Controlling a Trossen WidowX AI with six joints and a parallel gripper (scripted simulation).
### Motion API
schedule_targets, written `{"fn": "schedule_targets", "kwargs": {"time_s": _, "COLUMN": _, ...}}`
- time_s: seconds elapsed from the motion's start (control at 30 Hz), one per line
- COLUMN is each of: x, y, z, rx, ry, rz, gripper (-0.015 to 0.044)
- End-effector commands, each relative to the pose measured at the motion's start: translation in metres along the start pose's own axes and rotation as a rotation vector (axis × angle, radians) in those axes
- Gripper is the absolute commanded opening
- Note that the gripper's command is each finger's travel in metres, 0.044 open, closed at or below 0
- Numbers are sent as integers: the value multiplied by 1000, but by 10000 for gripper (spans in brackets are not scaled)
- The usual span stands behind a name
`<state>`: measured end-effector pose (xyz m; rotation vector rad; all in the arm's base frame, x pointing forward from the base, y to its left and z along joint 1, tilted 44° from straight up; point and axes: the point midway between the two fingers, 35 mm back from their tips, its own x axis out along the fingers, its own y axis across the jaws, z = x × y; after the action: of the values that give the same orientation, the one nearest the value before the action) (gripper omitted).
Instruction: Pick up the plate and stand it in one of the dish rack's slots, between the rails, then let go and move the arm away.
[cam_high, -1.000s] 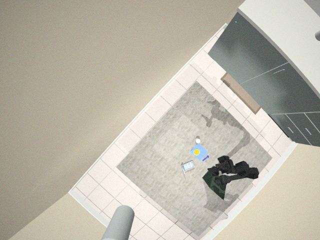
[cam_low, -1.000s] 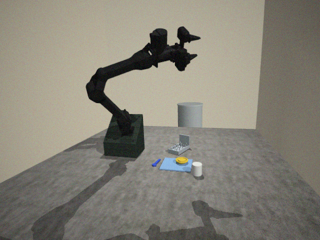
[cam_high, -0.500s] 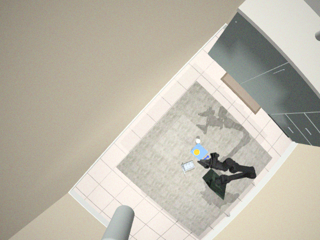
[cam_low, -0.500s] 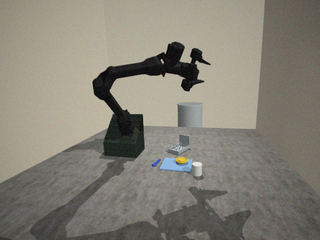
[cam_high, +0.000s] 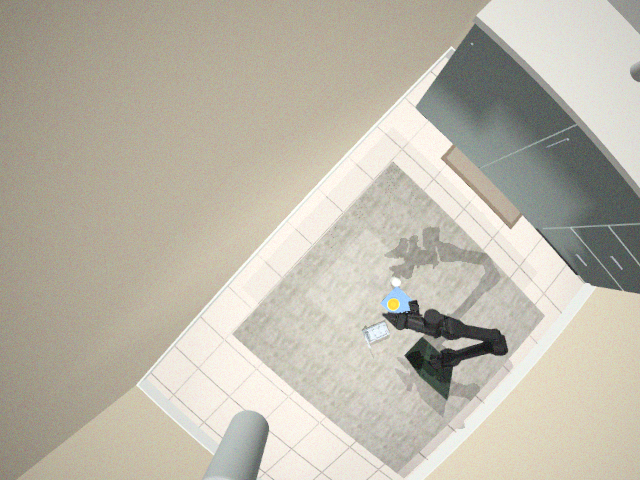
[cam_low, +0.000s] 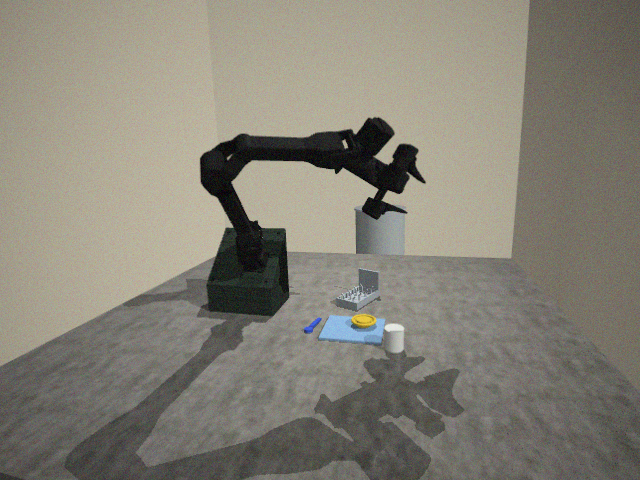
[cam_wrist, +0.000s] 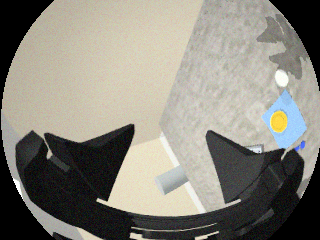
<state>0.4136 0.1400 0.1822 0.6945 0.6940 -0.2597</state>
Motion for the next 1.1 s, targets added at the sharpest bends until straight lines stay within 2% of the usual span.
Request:
{"fn": "schedule_targets", "kwargs": {"time_s": 0.0, "x": 16, "y": -32, "z": -2, "rx": -100, "ry": 4, "rz": -120, "gripper": 400}}
{"fn": "schedule_targets", "kwargs": {"time_s": 0.53, "x": 45, "y": -129, "z": 0, "rx": -456, "ry": 79, "rz": -495, "gripper": 400}}
{"fn": "schedule_targets", "kwargs": {"time_s": 1.07, "x": 44, "y": -220, "z": 7, "rx": -820, "ry": 293, "rz": -827, "gripper": 400}}
